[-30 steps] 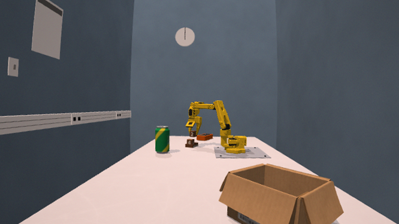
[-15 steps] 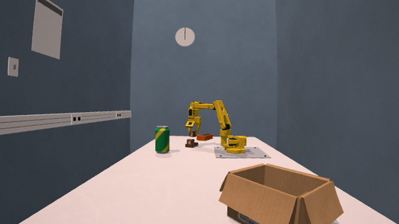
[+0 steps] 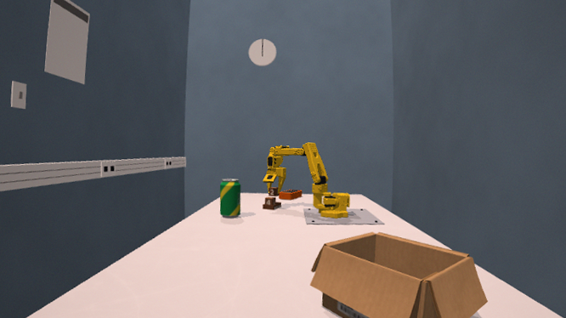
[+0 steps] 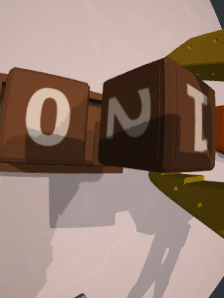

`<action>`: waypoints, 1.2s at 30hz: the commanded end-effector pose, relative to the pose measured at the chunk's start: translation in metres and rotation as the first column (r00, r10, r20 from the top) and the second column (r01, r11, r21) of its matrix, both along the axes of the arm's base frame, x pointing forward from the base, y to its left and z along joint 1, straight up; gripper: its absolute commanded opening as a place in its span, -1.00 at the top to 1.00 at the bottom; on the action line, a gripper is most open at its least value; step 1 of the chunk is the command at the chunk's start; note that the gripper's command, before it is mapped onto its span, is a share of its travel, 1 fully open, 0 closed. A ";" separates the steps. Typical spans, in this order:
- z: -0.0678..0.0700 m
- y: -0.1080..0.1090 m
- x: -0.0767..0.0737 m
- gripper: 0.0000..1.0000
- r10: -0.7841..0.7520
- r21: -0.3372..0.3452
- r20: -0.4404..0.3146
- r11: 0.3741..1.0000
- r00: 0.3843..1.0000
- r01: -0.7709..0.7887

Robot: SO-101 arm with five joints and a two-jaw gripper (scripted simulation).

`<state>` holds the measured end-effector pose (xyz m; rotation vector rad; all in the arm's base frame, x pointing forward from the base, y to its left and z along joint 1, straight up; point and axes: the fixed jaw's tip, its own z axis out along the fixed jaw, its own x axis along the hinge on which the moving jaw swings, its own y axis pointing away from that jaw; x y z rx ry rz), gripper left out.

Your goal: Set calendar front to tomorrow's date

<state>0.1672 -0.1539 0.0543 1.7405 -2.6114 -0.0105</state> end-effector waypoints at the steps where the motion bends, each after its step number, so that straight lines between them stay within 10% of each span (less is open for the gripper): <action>1: -0.002 -0.001 -0.002 1.00 -0.001 -0.003 0.005 1.000 1.000 0.001; 36: -0.015 -0.001 -0.002 1.00 -0.001 -0.003 0.005 1.000 1.000 0.001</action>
